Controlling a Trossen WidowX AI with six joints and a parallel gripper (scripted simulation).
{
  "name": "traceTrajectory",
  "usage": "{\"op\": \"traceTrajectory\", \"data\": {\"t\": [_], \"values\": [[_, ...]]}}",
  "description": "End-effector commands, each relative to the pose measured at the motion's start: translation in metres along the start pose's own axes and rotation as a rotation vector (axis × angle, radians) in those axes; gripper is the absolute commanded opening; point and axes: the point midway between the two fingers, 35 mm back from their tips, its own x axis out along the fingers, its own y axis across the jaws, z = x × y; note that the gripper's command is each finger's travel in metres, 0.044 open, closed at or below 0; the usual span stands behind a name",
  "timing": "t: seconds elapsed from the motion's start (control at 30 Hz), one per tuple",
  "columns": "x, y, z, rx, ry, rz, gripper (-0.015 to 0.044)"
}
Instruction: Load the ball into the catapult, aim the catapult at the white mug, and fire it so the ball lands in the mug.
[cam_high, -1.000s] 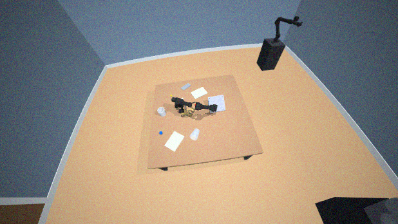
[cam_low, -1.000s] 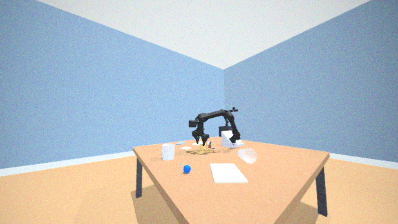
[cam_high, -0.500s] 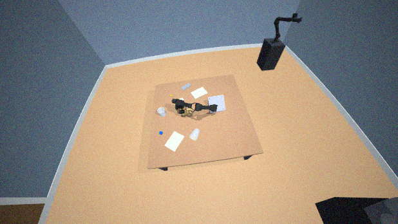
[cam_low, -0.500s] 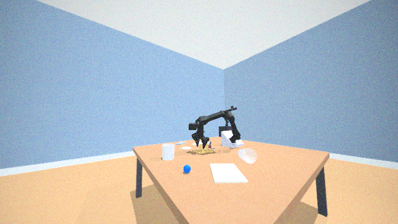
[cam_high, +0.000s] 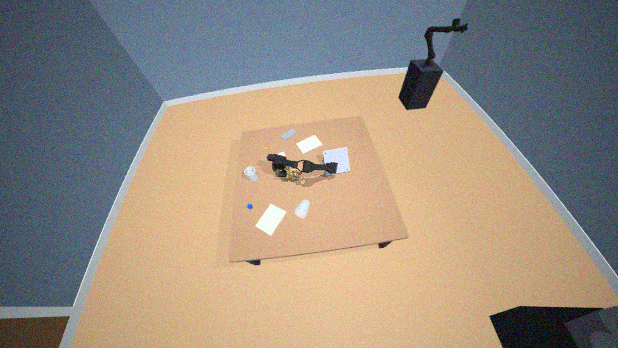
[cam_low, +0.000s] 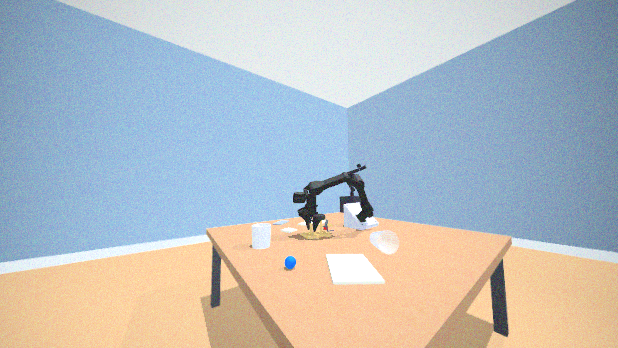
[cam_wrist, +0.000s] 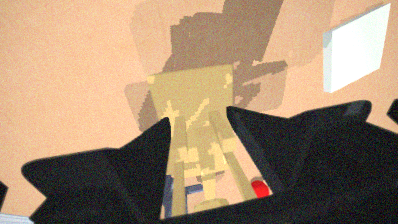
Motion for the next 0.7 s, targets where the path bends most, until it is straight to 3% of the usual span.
{"op": "traceTrajectory", "data": {"t": [0.0,0.23,0.37,0.47,0.67], "values": [[0.0,0.0,0.0,-0.001,0.001,0.0,0.0177],[0.0,0.0,0.0,-0.001,0.001,0.0,0.0111],[-0.031,0.0,0.001,0.0,0.0,-0.001,0.0006],[-0.05,0.0,0.0,0.001,0.0,-0.001,0.0],[-0.046,0.0,0.0,0.003,0.002,0.0,0.0]]}}
